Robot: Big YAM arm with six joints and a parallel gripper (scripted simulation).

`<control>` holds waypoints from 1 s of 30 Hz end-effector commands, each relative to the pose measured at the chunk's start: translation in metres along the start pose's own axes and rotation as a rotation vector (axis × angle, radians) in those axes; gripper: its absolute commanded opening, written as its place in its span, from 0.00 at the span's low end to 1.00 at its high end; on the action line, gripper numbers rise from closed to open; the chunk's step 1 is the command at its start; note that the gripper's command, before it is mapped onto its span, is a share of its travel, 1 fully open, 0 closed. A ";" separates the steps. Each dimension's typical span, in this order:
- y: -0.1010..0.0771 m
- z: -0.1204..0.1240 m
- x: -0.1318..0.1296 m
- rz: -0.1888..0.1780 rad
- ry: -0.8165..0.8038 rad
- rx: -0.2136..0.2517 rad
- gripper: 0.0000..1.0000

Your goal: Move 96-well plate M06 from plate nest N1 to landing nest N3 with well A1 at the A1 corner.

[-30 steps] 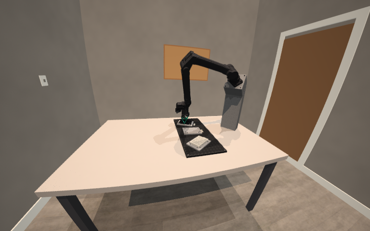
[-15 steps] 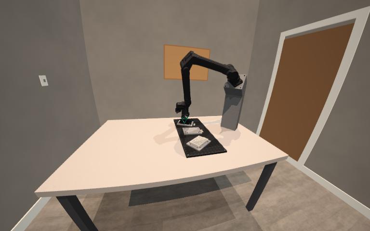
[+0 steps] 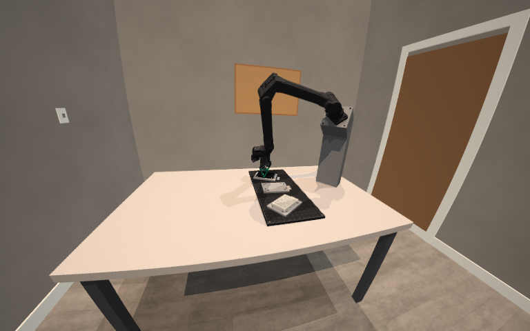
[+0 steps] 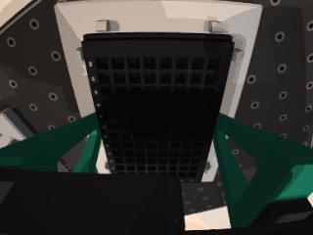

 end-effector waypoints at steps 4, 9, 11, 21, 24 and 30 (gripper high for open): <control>0.008 0.011 -0.003 0.003 -0.001 0.020 0.00; 0.008 0.011 -0.003 0.003 -0.001 0.020 0.00; 0.008 0.011 -0.003 0.003 -0.001 0.020 0.00; 0.008 0.011 -0.003 0.003 -0.001 0.020 0.00; -0.004 0.009 -0.008 0.011 0.005 0.016 0.00; -0.026 -0.006 -0.005 0.005 0.008 -0.012 0.00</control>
Point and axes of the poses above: the point where the finger pads meet when closed, its own y axis out along the fingers, its own x axis across the jaws, z = x × y, the point moved 1 cm from there along -y, back along the fingers, and after that the axes turned 15 degrees about y, right-handed, at the moved point
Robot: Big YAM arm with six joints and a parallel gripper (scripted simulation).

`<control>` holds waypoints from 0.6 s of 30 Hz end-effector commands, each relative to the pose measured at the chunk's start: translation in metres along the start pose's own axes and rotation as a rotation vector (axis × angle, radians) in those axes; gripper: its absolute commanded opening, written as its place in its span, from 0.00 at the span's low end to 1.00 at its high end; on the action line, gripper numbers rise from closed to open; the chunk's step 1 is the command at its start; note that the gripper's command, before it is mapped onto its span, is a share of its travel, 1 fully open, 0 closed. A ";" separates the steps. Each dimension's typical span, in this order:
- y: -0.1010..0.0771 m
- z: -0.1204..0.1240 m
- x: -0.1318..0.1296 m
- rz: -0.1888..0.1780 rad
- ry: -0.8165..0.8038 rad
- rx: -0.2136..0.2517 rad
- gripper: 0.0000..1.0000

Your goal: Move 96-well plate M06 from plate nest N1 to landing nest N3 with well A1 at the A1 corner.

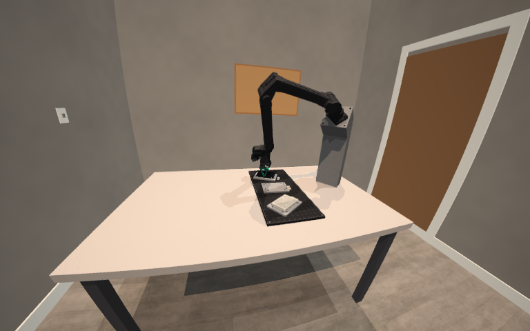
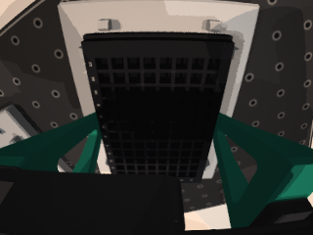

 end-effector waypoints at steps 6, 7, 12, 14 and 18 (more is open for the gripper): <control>-0.032 -0.005 -0.005 0.009 0.008 -0.013 0.00; -0.033 -0.005 -0.005 0.009 0.008 -0.014 0.00; -0.038 -0.005 -0.005 0.009 0.008 -0.013 0.00; -0.041 -0.005 -0.005 0.009 0.008 -0.014 0.00; -0.048 -0.005 -0.005 0.009 0.008 -0.014 0.00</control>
Point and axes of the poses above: the point where the finger pads meet when closed, its own y axis out along the fingers, its own x axis across the jaws, z = x × y, the point moved 1 cm from there along -y, back along the fingers, and after that the axes turned 15 degrees about y, right-handed, at the moved point
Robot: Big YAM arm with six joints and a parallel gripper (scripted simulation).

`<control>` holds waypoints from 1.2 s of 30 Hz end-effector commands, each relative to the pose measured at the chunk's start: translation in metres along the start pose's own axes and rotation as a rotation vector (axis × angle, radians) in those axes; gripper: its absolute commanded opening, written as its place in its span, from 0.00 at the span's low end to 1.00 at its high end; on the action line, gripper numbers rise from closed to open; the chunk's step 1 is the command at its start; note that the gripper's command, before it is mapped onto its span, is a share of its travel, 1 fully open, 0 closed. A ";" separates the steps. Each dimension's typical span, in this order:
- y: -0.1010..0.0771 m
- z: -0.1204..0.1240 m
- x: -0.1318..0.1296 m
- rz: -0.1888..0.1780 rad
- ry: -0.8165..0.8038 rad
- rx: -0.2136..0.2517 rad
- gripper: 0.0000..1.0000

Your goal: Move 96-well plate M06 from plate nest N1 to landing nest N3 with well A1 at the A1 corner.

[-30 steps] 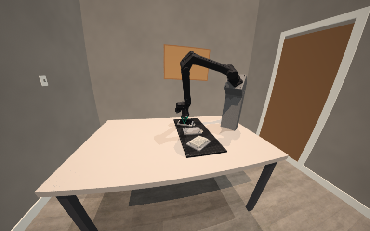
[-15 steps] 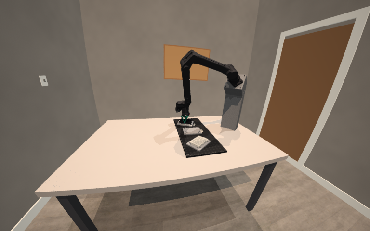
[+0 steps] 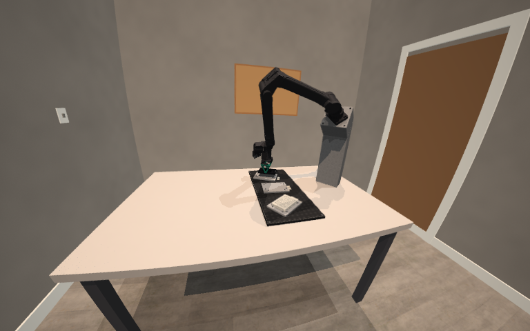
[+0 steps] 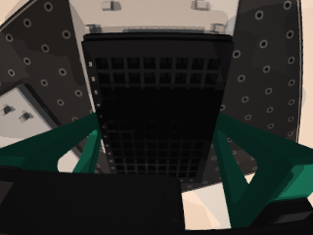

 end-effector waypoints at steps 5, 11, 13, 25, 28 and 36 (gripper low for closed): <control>-0.030 -0.013 0.000 0.000 -0.002 -0.029 0.00; -0.037 -0.013 0.000 0.000 -0.002 -0.029 0.00; -0.040 -0.013 0.000 0.000 -0.002 -0.030 0.00; -0.056 -0.013 0.001 -0.001 -0.003 -0.030 0.00; -0.061 -0.013 0.001 -0.001 -0.003 -0.030 0.00; -0.052 -0.008 0.003 -0.003 -0.006 -0.020 0.00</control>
Point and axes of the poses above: the point where the finger pads meet when closed, its own y axis out along the fingers, its own x axis across the jaws, z = x × y, the point moved 1 cm from there along -y, back along the fingers, and after that the axes turned 15 degrees about y, right-handed, at the moved point
